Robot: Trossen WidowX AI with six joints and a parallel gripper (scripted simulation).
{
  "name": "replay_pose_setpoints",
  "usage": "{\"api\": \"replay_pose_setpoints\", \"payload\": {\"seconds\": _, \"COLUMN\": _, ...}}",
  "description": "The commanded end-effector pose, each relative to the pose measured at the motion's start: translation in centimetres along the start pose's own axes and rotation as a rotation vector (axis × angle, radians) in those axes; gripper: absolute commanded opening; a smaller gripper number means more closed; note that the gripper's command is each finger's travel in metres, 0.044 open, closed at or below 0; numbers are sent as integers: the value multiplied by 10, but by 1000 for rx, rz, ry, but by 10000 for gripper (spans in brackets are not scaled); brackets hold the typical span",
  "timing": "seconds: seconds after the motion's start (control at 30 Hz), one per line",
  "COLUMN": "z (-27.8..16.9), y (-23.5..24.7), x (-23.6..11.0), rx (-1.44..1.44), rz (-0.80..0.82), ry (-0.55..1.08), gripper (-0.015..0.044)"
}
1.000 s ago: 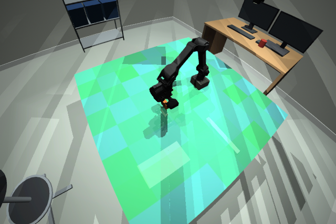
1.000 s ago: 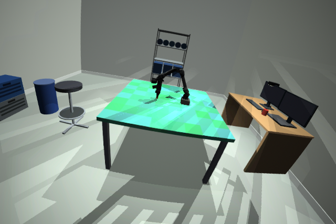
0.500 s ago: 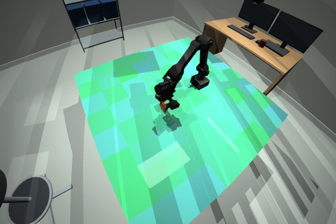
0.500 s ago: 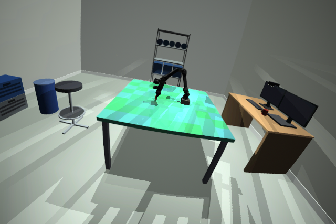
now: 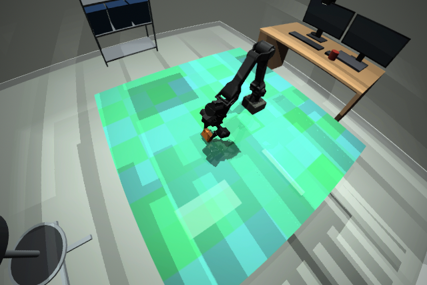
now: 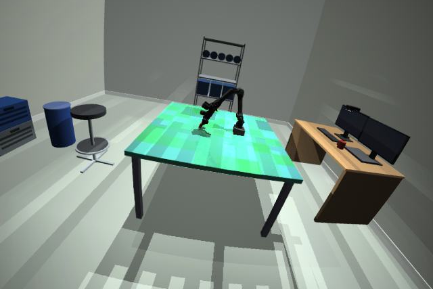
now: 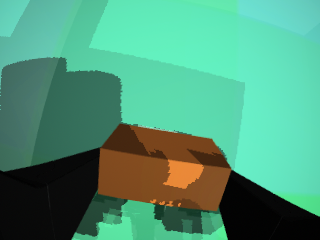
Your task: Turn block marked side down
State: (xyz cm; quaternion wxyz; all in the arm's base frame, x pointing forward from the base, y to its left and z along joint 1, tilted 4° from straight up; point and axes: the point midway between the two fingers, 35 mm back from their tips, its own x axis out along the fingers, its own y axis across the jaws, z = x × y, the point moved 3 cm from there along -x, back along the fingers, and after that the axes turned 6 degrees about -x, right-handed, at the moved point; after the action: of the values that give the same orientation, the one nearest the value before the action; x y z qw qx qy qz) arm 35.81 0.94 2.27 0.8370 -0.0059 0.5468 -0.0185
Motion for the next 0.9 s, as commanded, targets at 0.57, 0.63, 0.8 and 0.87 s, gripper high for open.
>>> {"api": "replay_pose_setpoints", "payload": {"seconds": 0.57, "z": -11, "y": 2, "x": 18, "rx": 2, "rz": -27, "ry": -241, "gripper": 0}}
{"api": "replay_pose_setpoints", "payload": {"seconds": 0.63, "z": -12, "y": 3, "x": 23, "rx": 1, "rz": -30, "ry": -268, "gripper": 0}}
{"api": "replay_pose_setpoints", "payload": {"seconds": 0.8, "z": -15, "y": 4, "x": 33, "rx": -2, "rz": -38, "ry": -336, "gripper": 0}}
{"api": "replay_pose_setpoints", "payload": {"seconds": 0.87, "z": -16, "y": 4, "x": 37, "rx": -3, "rz": -41, "ry": -364, "gripper": 0}}
